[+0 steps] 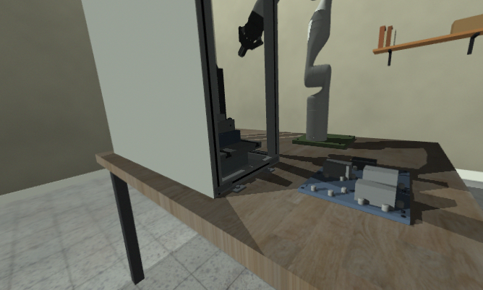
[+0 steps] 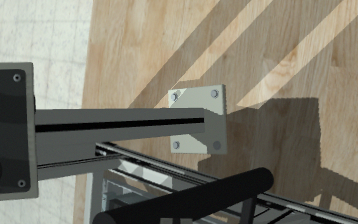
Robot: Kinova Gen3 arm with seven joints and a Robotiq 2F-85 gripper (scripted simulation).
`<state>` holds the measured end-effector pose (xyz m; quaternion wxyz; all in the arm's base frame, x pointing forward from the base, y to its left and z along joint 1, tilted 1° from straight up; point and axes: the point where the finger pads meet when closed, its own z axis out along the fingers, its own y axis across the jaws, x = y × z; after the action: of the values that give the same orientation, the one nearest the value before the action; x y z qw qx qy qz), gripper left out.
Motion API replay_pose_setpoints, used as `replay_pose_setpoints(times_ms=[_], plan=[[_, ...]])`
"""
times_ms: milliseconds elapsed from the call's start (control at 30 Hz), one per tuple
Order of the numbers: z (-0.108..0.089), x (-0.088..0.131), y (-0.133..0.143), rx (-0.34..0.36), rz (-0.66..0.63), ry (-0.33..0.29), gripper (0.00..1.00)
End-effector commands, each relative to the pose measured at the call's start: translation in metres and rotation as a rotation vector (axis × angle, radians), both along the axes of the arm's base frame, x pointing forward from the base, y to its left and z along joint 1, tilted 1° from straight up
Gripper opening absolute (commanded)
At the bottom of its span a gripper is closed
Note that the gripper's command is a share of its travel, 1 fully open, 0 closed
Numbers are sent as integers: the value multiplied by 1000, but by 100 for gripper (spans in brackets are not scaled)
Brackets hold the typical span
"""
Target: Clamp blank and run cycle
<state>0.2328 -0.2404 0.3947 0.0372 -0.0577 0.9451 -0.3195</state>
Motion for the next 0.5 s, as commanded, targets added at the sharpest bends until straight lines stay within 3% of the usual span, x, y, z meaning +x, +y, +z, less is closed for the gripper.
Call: replay_pose_setpoints(times_ms=[0, 100, 267, 467], plan=[[1, -3, -1, -6, -8, 0, 10], [1, -3, -1, -6, -8, 0, 10], [45, -1, -22, -227, 32, -21, 10], [45, -1, -22, -227, 32, -21, 10]])
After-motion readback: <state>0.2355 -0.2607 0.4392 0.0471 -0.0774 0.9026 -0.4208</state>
